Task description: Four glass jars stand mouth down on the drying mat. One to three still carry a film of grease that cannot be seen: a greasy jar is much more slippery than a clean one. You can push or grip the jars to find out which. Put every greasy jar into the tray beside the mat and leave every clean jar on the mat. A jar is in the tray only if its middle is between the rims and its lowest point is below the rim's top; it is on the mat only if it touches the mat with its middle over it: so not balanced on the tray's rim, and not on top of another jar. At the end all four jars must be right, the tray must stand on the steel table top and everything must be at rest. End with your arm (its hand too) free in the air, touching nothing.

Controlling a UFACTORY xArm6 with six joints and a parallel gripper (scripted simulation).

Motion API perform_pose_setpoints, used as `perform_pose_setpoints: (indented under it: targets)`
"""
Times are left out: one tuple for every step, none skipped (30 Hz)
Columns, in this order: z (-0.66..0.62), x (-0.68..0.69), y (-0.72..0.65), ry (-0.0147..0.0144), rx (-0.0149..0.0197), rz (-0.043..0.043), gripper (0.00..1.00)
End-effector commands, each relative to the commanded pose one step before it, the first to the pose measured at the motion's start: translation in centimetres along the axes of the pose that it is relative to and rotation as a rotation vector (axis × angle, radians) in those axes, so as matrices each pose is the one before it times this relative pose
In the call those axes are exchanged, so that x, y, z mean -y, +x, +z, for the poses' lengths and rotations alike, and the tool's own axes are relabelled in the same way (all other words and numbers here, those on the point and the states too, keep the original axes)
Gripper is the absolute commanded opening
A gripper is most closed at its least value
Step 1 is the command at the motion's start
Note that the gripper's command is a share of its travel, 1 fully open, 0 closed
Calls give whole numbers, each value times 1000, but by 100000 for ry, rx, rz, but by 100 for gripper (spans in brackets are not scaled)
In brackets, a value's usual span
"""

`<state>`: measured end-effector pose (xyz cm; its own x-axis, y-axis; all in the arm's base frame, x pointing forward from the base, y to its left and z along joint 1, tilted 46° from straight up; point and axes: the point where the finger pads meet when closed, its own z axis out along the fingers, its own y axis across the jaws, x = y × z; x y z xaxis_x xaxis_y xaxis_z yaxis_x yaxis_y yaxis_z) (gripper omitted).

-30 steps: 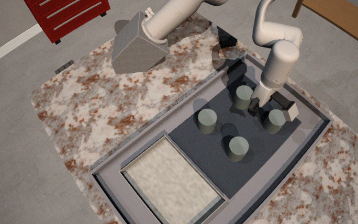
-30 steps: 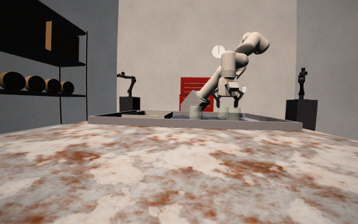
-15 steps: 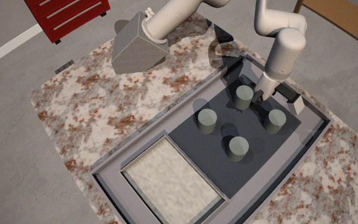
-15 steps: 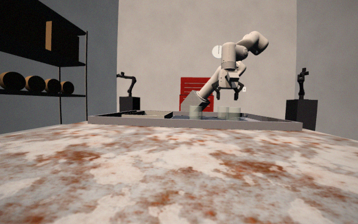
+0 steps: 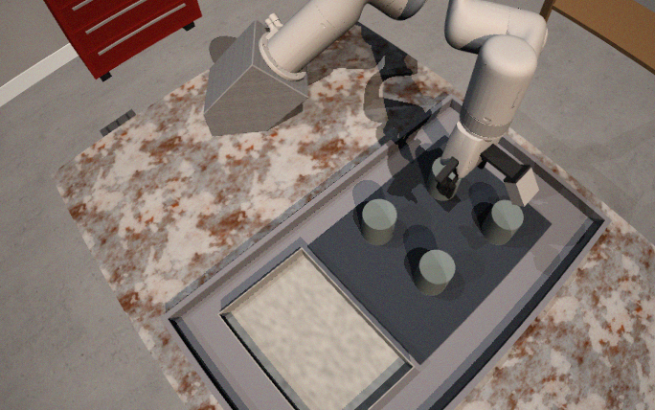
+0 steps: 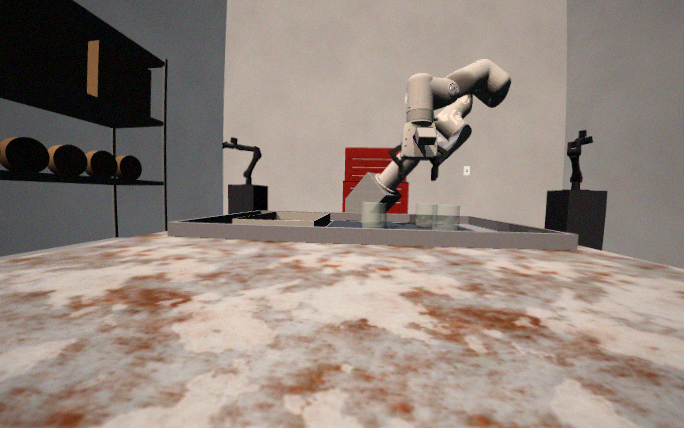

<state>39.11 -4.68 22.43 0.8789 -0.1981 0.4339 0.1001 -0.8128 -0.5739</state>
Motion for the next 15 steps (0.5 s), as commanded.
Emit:
perform_pose_setpoints:
  targets:
    - [-195, -4350, -2132, 313, -307, -524, 100]
    - [0, -712, -392, 0, 0, 0, 100]
    - [0, -712, -392, 0, 0, 0, 100]
    - [0, 0, 0, 0, 0, 0, 100]
    - [0, 0, 0, 0, 0, 0, 100]
    - [0, -712, -392, 0, 0, 0, 100]
    - [0, -712, -392, 0, 0, 0, 100]
    - [0, -712, -392, 0, 0, 0, 100]
    - [0, -712, -392, 0, 0, 0, 100]
    - [0, -712, -392, 0, 0, 0, 100]
    - [0, -712, -392, 0, 0, 0, 100]
    - [0, -712, -392, 0, 0, 0, 100]
    - [0, -712, -392, 0, 0, 0, 100]
    - [0, -712, -392, 0, 0, 0, 100]
    - [0, -712, -392, 0, 0, 0, 100]
